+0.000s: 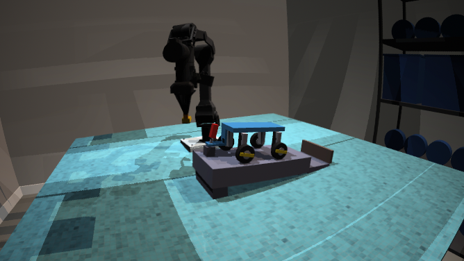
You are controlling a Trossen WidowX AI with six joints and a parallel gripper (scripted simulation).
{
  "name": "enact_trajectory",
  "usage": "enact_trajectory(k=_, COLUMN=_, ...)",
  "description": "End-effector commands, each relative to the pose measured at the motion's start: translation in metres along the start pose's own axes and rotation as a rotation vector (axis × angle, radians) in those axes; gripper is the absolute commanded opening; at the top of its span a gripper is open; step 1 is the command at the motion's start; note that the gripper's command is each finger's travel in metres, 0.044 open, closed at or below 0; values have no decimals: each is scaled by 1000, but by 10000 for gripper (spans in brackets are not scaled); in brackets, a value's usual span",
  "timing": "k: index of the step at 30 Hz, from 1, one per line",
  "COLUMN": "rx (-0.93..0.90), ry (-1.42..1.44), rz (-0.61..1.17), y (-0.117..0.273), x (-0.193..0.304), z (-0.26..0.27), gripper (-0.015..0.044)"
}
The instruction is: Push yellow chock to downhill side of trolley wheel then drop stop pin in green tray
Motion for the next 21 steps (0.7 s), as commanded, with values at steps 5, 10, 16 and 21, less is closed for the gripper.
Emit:
enact_trajectory(k=5, rx=-5, ry=264, rz=-7, y=0, x=0, z=-1, gripper=0)
enact_trajectory(k=10, rx=-6, ry=384, rz=-8, y=0, x=0, z=-1, gripper=0)
enact_trajectory(k=16, rx=-6, ry=384, rz=-8, y=0, x=-3, z=0, gripper=0)
enact_trajectory(k=21, rx=-6, ry=384, rz=-9, y=-1, x=-20, z=7, gripper=0)
Point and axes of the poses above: the point midway between the two fingers, 35 mm back from their tips, its own y axis back along the fingers, its own z axis across the jaws, x = y × z, the point moved 10 cm from there along y, back along the fingers, and after that the axes turned 15 degrees about -y, right-handed, at the moved point
